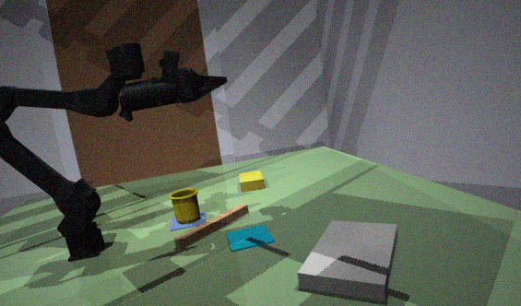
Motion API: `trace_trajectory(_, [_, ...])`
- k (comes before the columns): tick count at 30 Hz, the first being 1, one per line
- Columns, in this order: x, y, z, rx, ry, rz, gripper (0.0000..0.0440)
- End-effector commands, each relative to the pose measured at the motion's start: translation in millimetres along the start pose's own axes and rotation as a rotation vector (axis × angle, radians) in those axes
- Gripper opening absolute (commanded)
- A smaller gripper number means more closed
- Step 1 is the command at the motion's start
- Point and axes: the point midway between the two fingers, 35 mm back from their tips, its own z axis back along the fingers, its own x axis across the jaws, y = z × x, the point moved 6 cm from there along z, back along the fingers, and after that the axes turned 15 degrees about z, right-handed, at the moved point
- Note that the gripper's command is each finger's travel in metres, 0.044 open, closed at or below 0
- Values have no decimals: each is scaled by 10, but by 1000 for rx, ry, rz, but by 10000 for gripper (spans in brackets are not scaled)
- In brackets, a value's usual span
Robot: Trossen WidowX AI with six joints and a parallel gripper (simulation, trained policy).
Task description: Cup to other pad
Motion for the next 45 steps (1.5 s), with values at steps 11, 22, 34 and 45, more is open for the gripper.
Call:
trace_trajectory(11, [30,-43,64,53,-37,-42,113])
trace_trajectory(22, [98,-125,85,151,-96,-152,106])
trace_trajectory(34, [185,-248,90,280,-150,-309,134])
trace_trajectory(45, [274,-345,91,419,-177,-468,144])
